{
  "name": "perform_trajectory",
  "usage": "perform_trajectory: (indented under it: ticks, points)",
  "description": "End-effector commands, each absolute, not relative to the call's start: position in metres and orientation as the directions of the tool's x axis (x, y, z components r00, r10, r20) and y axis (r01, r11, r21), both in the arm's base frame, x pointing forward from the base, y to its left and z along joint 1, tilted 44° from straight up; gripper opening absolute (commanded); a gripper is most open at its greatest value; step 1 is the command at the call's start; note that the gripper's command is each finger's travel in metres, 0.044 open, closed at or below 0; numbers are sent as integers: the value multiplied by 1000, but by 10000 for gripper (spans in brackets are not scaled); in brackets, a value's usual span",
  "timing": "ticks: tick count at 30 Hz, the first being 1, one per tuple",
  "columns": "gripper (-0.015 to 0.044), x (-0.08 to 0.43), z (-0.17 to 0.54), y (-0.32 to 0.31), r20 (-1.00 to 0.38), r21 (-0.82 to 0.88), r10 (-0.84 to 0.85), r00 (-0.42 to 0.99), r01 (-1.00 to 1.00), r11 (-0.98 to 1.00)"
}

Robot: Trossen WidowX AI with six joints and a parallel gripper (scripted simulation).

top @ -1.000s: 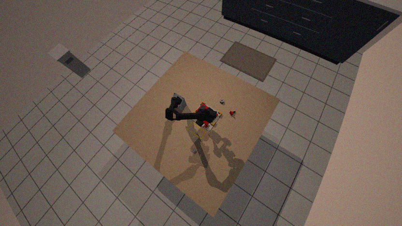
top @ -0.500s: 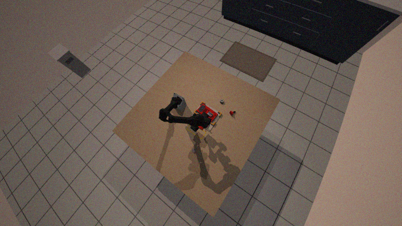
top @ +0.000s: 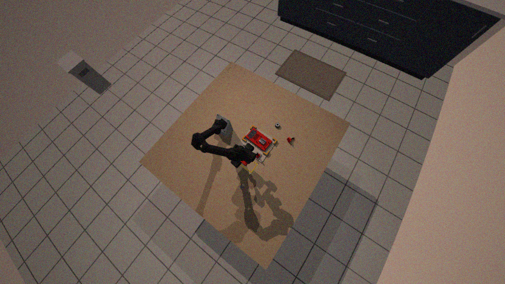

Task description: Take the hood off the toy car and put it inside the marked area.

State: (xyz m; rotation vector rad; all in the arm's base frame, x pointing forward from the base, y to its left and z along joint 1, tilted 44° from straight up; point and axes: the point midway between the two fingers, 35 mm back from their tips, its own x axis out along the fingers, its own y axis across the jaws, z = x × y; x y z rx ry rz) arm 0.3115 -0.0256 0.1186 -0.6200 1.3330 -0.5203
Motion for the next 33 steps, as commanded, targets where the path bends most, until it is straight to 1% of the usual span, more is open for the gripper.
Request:
perform_trajectory:
  ticks: [1, 33]
  points:
    - [0, 309, 118, -28, -722, -683, -673, 162, -13, 730]
    - [0, 314, 102, -42, -723, -682, -671, 162, -13, 731]
